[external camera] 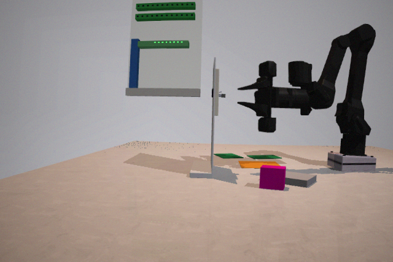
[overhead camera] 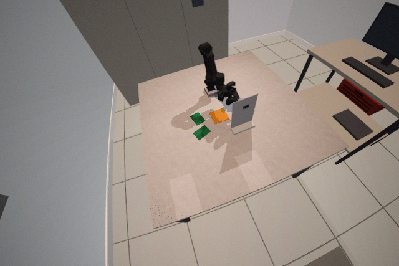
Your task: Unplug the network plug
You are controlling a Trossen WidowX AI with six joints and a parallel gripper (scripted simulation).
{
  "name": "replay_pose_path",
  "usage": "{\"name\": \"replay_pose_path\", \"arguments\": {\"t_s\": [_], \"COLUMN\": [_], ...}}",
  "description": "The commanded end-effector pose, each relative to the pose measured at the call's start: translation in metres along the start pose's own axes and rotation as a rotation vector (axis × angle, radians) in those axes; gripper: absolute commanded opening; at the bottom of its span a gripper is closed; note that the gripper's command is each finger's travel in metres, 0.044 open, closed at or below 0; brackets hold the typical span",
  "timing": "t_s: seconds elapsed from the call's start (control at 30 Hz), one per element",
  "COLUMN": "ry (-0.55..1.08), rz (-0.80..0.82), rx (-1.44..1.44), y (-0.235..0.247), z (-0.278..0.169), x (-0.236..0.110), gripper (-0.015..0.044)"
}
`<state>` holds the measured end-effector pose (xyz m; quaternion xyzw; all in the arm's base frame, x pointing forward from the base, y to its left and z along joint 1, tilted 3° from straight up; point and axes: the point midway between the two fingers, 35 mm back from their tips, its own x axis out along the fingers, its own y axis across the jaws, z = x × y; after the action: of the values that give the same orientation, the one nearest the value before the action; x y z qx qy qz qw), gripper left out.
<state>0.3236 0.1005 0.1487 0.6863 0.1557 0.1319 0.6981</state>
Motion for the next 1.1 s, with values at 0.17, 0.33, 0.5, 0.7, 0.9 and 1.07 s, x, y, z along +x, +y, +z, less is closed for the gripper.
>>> {"name": "replay_pose_path", "arguments": {"t_s": [0.17,0.33,0.5,0.7,0.9,1.07], "ry": [0.003,0.003,0.003,0.003,0.003,0.003], "rz": [0.008,0.008,0.008,0.009,0.009,0.01], "rx": [0.004,0.004,0.004,0.004,0.004,0.003], "y": [0.003,0.003,0.003,0.002,0.001,0.001], "z": [0.003,0.004,0.006,0.008,0.01,0.012], "x": [0.011,0.018,0.024,0.031,0.039,0.044], "gripper": [0.0156,0.0156,0.0156,0.0156,0.0156,0.0156]}}
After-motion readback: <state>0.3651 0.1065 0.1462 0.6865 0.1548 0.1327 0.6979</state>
